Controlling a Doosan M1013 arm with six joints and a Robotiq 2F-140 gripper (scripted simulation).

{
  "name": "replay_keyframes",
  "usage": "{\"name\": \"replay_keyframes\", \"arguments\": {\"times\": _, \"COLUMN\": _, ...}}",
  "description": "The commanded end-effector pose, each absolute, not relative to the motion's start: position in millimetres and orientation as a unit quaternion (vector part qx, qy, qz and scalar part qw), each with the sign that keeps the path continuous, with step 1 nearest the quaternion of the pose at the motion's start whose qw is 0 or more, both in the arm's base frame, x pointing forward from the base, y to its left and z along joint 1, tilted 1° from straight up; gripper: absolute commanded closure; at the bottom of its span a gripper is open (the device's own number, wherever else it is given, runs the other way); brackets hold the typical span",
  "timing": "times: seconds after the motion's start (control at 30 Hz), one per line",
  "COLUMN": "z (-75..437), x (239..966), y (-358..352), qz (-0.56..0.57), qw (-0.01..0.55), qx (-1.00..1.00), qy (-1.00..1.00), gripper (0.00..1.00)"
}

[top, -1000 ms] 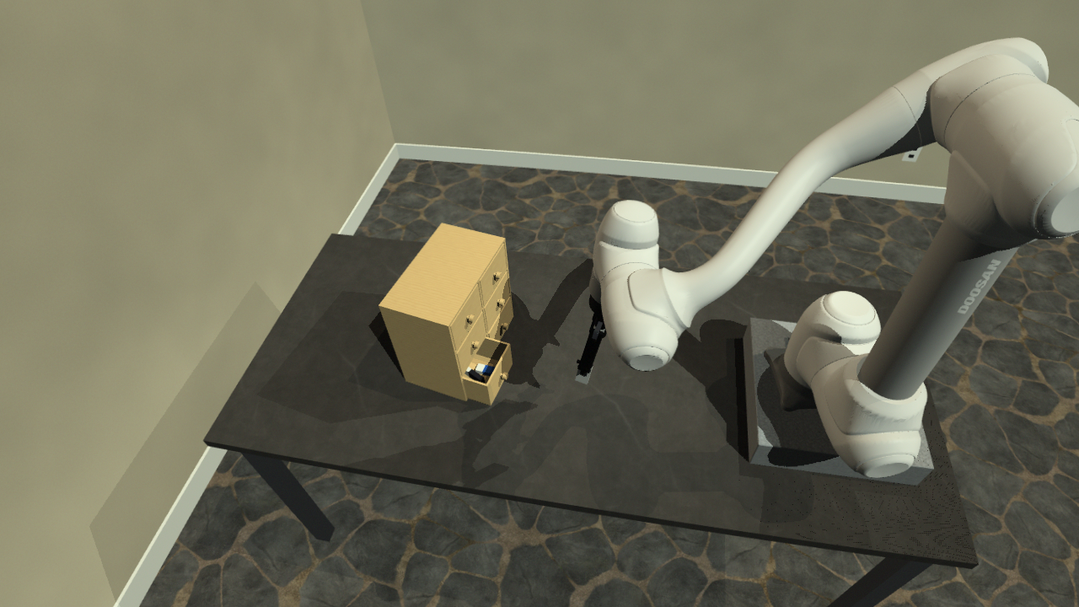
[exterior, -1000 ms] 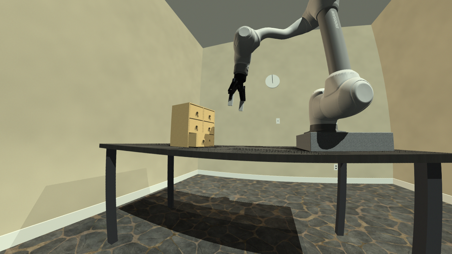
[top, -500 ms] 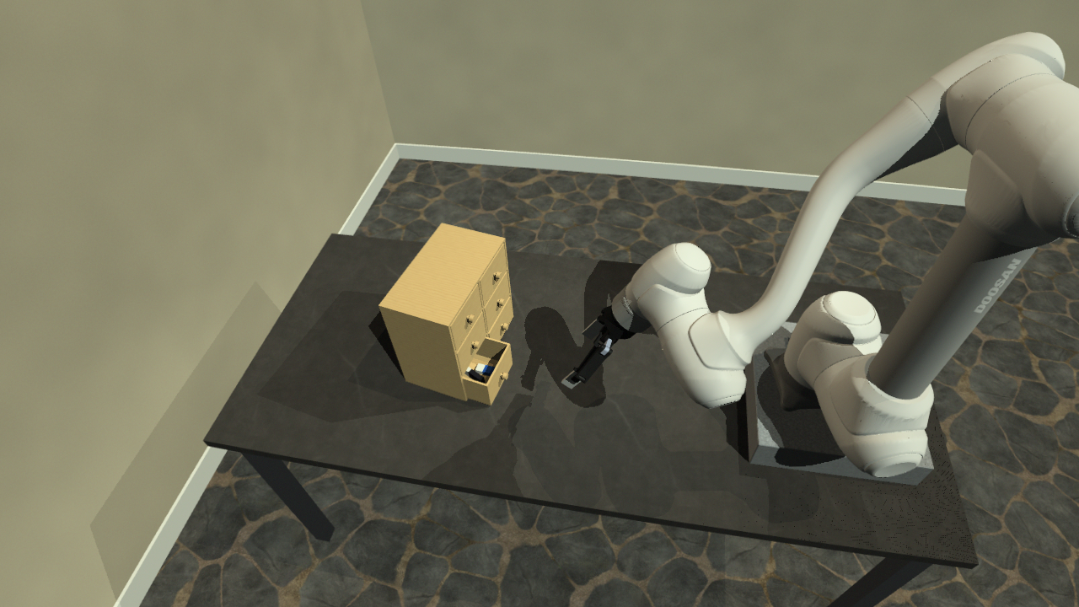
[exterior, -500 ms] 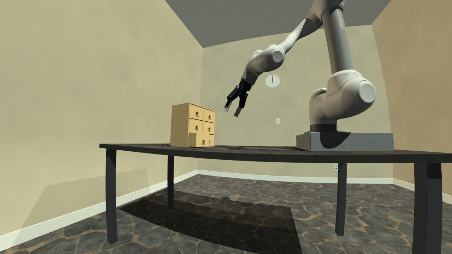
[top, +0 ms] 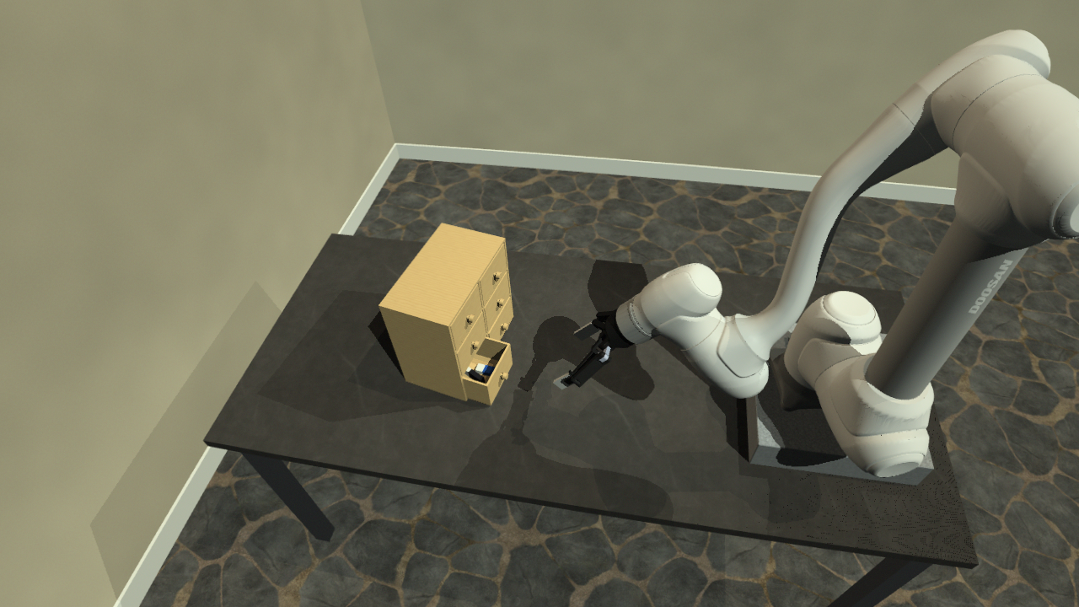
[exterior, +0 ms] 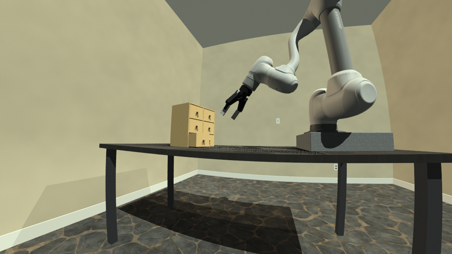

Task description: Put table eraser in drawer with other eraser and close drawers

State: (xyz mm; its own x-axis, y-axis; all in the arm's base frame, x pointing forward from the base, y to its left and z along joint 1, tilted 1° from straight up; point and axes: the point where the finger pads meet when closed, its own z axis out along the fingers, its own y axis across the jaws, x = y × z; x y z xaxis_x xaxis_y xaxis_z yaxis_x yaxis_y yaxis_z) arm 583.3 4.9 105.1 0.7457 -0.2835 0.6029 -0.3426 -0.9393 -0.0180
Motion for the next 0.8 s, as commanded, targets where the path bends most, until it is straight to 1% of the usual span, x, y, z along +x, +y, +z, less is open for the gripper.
{"name": "replay_keyframes", "arguments": {"times": 0.0, "z": 95.0, "x": 587.2, "y": 4.5, "qz": 0.396, "qw": 0.08, "qx": 0.899, "qy": -0.172, "gripper": 0.0}}
{"name": "replay_keyframes", "arguments": {"times": 0.07, "z": 95.0, "x": 587.2, "y": 4.5, "qz": 0.396, "qw": 0.08, "qx": 0.899, "qy": -0.172, "gripper": 0.0}}
{"name": "replay_keyframes", "arguments": {"times": 0.3, "z": 82.7, "x": 598.8, "y": 0.0, "qz": 0.462, "qw": 0.093, "qx": 0.866, "qy": -0.165, "gripper": 0.0}}
{"name": "replay_keyframes", "arguments": {"times": 0.63, "z": 69.3, "x": 611.4, "y": -4.8, "qz": 0.508, "qw": 0.105, "qx": 0.84, "qy": -0.16, "gripper": 0.0}}
{"name": "replay_keyframes", "arguments": {"times": 0.7, "z": 67.4, "x": 613.1, "y": -5.4, "qz": 0.541, "qw": 0.107, "qx": 0.82, "qy": -0.156, "gripper": 0.0}}
{"name": "replay_keyframes", "arguments": {"times": 0.77, "z": 66.0, "x": 614.4, "y": -6.0, "qz": 0.547, "qw": 0.108, "qx": 0.815, "qy": -0.155, "gripper": 0.0}}
